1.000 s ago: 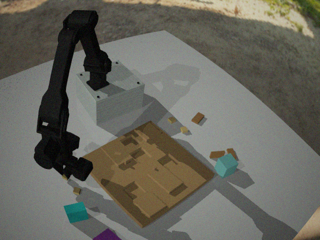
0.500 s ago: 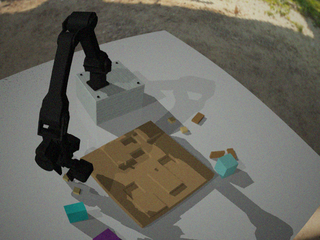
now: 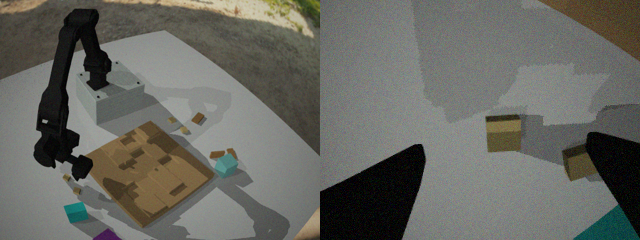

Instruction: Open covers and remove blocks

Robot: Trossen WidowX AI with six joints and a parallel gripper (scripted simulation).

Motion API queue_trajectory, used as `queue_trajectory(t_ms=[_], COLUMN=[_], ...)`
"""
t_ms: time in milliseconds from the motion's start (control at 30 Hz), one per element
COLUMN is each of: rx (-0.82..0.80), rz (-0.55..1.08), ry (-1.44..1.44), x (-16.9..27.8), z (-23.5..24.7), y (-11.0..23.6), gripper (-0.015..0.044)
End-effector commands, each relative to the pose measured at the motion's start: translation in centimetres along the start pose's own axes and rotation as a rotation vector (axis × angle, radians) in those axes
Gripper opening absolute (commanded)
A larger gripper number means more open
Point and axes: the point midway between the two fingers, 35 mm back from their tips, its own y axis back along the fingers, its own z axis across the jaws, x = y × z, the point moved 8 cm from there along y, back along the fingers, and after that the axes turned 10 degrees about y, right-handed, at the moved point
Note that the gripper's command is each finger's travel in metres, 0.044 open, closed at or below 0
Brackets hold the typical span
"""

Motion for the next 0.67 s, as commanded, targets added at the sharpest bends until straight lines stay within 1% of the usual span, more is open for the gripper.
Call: queue_trajectory(t_ms=[0, 433, 567, 633], rx=[-0.001, -0.002, -0.002, -0.006], rz=[0.007, 0.006, 0.006, 0.04], ry=[0.0, 0.004, 0.005, -0.056], x=[0.2, 0.0, -0.1, 0.3], z=[0.0, 0.0, 0.0, -0.1], y=[1.6, 5.5, 5.9, 6.2], gripper=[0.044, 0.044, 0.044, 0.044])
